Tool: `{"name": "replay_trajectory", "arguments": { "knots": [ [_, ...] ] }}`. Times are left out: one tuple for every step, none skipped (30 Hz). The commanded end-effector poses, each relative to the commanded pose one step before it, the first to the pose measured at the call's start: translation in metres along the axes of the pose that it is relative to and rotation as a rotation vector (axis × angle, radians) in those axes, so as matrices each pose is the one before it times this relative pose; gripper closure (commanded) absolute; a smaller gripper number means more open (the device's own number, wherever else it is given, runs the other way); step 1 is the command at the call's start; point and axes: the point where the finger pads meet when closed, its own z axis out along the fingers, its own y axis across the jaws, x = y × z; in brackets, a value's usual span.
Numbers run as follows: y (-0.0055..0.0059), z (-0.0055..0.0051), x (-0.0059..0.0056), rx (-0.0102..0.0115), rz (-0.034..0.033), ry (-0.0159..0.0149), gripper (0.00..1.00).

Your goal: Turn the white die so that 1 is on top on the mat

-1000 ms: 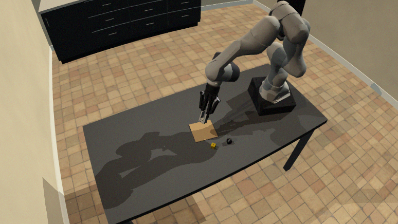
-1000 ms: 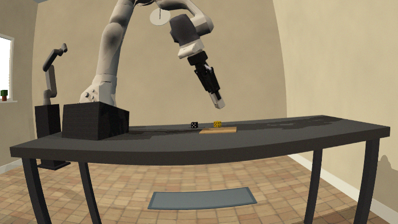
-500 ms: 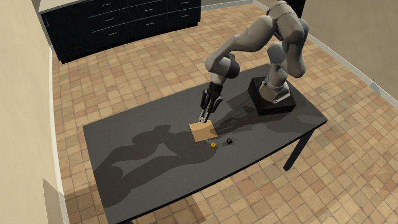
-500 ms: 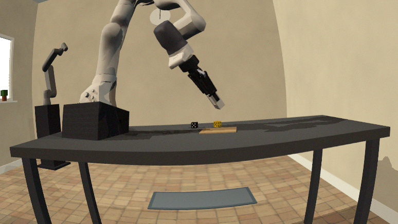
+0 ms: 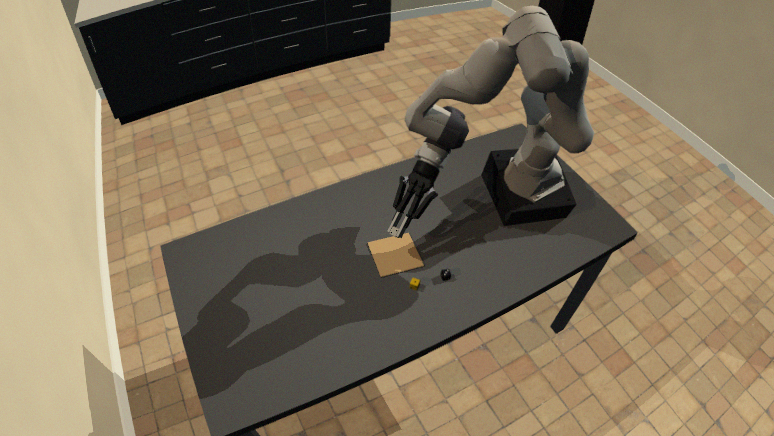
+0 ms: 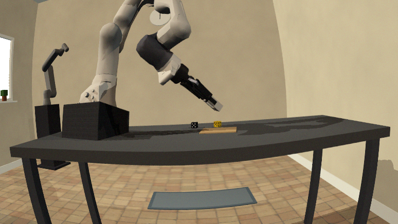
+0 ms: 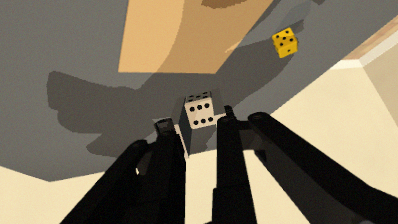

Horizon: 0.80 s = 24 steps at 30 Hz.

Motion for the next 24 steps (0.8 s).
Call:
{"name": "replay_trajectory", "arguments": {
  "knots": [
    [0.01027, 0.00798, -0.01518, -0.04091, -0.11678, -0.12291, 0.87],
    [0.00002, -0.00011, 0.00026, -0.00021, 0.0, -0.01212, 0.87],
    [-0.00008, -0.00042, 0.00046, 0.00052, -0.00014, -0.02713, 0.87],
    [0.0, -0.00001, 0.00001, 0.00002, 0.0, -0.00043, 0.87],
    [-0.00017, -0.00048, 0.00023, 0.00128, -0.00023, -0.0201, 0.87],
    [-0.00016, -0.00039, 0.0001, 0.00124, -0.00021, -0.01318, 0.87],
    [-0.0001, -0.00024, 0.00004, 0.00082, -0.00014, -0.00728, 0.87],
    [-0.00004, -0.0001, 0.00001, 0.00035, -0.00006, -0.00287, 0.87],
    [0.0, 0.0, 0.0, 0.0, 0.0, 0.0, 0.87],
    [0.0, 0.0, 0.0, 0.0, 0.0, 0.0, 0.87],
    [-0.00001, -0.00002, 0.0, 0.00005, -0.00001, -0.00043, 0.87],
    [0.0, 0.00001, 0.00001, 0.0, 0.0, 0.0, 0.87],
    [0.0, 0.00004, 0.00008, 0.0, 0.0, 0.0, 0.87],
    [0.0, 0.00011, 0.00021, -0.00001, 0.0, 0.0, 0.87],
    [0.0, 0.00021, 0.00039, -0.00001, 0.0, -0.00001, 0.87],
    [0.0, 0.00032, 0.0006, -0.00001, 0.0, -0.00001, 0.87],
    [0.0, 0.00045, 0.00085, -0.00002, 0.0, -0.00001, 0.87],
    [0.0, 0.00059, 0.00111, -0.00002, 0.0, -0.00001, 0.87],
    [0.0, 0.00073, 0.00138, -0.00002, 0.0, -0.00001, 0.87],
    [-0.00001, 0.00088, 0.00165, 0.0, 0.0, -0.00001, 0.87],
    [0.0, 0.00102, 0.00193, 0.0, 0.0, 0.00001, 0.87],
    [-0.00001, 0.00116, 0.00217, 0.0, 0.0, -0.00001, 0.87],
    [0.0, 0.00128, 0.00243, 0.0, 0.0, 0.00001, 0.87],
    [-0.00001, 0.0014, 0.00263, 0.0, 0.0, -0.00001, 0.87]
  ]
}}
